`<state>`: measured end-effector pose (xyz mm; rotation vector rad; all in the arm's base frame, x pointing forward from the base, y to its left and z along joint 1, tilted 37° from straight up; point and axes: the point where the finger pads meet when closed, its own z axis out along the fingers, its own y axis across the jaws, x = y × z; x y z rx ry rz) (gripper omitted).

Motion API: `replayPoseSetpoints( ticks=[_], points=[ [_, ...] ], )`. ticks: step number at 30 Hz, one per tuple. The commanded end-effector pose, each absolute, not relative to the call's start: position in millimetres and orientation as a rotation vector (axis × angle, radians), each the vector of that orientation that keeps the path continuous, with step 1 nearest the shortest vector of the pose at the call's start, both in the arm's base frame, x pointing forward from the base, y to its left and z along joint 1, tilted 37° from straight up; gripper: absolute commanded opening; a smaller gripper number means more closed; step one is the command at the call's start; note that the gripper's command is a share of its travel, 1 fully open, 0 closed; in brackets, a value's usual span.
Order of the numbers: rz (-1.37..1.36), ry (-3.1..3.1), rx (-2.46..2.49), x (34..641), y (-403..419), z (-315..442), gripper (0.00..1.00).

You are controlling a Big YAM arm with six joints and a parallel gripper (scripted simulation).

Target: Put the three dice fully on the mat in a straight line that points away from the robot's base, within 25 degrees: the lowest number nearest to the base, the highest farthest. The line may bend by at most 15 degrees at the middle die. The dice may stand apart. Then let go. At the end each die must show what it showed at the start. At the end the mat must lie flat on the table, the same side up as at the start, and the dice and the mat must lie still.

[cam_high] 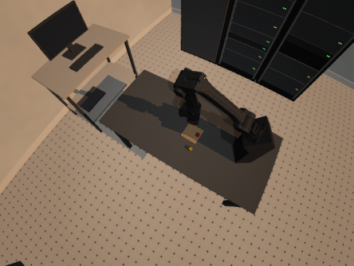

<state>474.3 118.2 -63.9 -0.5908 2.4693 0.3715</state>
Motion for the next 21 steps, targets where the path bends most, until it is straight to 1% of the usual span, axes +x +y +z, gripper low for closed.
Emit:
replayPoseSetpoints(
  ticks=[1, 6, 8, 9, 21],
  points=[
    [0.445, 2.512, -0.347, 466.6, 132.2, -52.0, 0.2],
    [0.481, 2.53, -0.248, 455.0, 151.8, -45.9, 0.2],
    [0.481, 2.53, -0.248, 455.0, 151.8, -45.9, 0.2],
    [0.475, 2.568, -0.226, 452.9, 144.9, -61.0, 0.2],
    [0.475, 2.549, -0.221, 459.2, 143.9, -54.8, 0.2]
  ],
)
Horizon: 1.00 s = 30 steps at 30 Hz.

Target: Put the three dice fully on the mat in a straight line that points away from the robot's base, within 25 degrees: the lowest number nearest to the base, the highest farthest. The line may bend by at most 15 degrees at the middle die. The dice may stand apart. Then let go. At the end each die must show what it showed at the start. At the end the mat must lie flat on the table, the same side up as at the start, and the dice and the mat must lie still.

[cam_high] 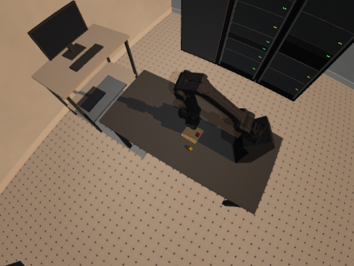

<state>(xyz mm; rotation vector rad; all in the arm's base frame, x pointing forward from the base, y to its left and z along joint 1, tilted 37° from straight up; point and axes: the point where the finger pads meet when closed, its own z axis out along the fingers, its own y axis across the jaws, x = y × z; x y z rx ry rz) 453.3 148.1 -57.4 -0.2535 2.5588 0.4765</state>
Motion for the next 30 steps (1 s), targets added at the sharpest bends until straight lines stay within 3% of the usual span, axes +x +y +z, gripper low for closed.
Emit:
replayPoseSetpoints(
  ticks=[1, 30],
  points=[
    [0.475, 2.552, -0.223, 459.4, 145.0, -58.5, 0.2],
    [0.482, 2.55, -0.245, 497.4, 187.8, -130.7, 0.2]
  ],
)
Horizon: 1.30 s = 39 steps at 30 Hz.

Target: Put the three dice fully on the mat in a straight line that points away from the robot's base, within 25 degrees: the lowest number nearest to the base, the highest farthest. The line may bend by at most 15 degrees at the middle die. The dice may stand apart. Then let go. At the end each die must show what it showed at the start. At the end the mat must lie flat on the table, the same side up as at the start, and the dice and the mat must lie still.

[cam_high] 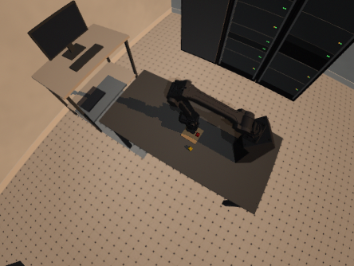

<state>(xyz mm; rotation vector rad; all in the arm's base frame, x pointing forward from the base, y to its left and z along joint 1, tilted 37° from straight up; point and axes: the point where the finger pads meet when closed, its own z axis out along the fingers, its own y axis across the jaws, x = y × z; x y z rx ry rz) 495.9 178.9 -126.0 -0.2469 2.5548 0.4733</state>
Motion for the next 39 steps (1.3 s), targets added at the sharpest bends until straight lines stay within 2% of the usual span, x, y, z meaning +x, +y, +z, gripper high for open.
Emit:
replayPoseSetpoints(
  ticks=[1, 39],
  points=[
    [0.482, 2.55, -0.245, 498.3, 188.6, -132.2, 0.2],
    [0.48, 2.538, -0.249, 501.5, 188.5, -123.7, 0.2]
  ],
)
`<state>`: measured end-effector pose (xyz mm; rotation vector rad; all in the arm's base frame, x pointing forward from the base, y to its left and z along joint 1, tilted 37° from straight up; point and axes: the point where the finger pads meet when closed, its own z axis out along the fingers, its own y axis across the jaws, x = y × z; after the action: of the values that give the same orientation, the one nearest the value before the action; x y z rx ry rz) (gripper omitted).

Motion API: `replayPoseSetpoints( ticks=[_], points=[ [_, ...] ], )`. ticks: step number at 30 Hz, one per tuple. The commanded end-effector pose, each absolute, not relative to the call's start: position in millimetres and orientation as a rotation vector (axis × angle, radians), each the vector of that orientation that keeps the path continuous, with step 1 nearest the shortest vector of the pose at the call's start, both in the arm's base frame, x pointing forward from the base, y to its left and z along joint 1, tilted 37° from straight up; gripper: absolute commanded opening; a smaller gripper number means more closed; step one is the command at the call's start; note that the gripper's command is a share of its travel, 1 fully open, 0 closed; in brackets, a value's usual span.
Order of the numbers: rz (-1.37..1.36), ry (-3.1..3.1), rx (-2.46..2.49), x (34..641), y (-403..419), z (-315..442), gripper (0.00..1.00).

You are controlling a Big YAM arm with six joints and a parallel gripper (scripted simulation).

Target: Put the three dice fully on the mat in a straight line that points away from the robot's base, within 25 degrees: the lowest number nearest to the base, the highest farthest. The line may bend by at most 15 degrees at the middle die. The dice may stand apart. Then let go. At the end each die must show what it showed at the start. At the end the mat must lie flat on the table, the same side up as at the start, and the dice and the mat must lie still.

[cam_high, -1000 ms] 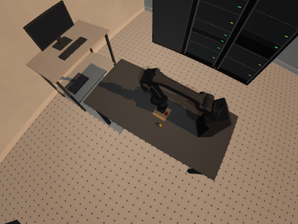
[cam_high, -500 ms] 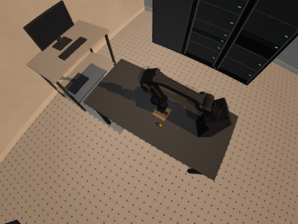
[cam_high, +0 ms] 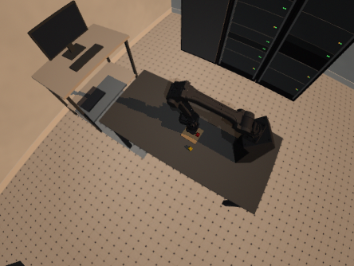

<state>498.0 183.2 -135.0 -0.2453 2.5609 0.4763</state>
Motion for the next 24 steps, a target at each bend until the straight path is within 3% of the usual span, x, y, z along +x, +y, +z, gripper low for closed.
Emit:
replayPoseSetpoints(
  ticks=[1, 24],
  points=[
    [0.48, 2.538, -0.249, 501.5, 188.5, -123.7, 0.2],
    [0.478, 2.536, -0.266, 501.7, 191.3, -122.5, 0.2]
  ],
)
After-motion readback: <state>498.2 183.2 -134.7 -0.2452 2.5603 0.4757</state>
